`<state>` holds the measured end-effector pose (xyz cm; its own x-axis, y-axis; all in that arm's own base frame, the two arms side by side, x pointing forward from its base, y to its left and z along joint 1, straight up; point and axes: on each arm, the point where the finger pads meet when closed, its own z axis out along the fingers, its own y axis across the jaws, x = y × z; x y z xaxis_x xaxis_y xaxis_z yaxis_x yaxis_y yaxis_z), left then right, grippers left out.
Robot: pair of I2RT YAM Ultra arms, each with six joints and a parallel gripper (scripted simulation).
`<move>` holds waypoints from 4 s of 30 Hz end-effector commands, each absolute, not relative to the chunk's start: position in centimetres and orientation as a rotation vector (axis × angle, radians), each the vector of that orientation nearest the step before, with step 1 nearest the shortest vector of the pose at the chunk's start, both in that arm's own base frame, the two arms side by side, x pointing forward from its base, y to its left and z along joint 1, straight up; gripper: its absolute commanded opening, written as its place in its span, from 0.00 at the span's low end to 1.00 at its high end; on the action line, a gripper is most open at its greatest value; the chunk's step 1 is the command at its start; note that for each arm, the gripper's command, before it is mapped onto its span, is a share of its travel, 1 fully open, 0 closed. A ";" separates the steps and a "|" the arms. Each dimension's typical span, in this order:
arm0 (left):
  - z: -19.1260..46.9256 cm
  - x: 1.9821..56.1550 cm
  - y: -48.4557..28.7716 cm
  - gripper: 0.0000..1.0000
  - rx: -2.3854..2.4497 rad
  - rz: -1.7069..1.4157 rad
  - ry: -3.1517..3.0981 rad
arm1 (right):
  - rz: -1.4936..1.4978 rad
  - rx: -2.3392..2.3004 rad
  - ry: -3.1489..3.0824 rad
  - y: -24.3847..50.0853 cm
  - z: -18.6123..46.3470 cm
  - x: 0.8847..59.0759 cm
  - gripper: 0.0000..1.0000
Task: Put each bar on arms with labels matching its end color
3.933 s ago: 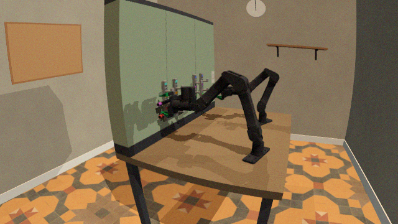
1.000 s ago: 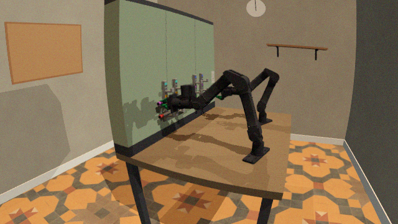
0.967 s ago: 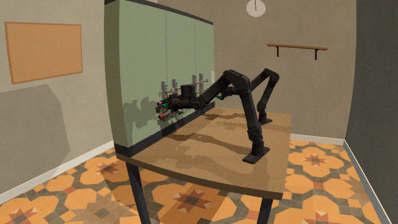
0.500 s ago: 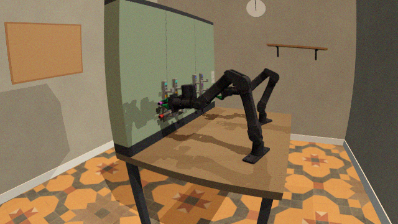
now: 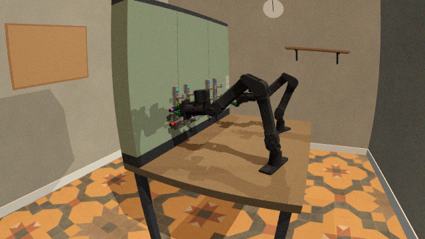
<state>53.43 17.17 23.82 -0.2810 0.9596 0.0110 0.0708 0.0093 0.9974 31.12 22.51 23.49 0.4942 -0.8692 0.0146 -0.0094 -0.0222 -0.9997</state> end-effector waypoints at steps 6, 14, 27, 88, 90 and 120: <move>27.6 53.1 17.0 0.00 1.061 1.416 1.415 | -0.822 -1.410 0.822 22.1 24.2 31.0 1.00; 28.3 53.1 17.0 0.00 1.061 1.416 1.415 | -0.822 -1.410 0.822 22.1 24.2 31.0 1.00; 29.5 53.1 17.0 0.00 1.061 1.416 1.415 | -0.822 -1.410 0.822 22.1 24.2 31.0 1.00; 29.2 50.4 16.5 0.00 1.061 1.416 1.415 | -0.822 -1.410 0.822 22.1 24.2 31.0 1.00; 29.3 50.3 16.4 0.00 1.061 1.416 1.415 | -0.822 -1.410 0.822 22.1 24.2 31.0 1.00; 29.2 48.0 15.8 0.00 1.061 1.416 1.415 | -0.822 -1.410 0.822 22.1 24.2 31.0 1.00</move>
<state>48.82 15.59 26.00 -0.2781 0.9605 0.0112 0.0887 0.0141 0.9960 31.12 22.51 23.49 0.4942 -0.8692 0.0146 -0.0094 -0.0222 -0.9997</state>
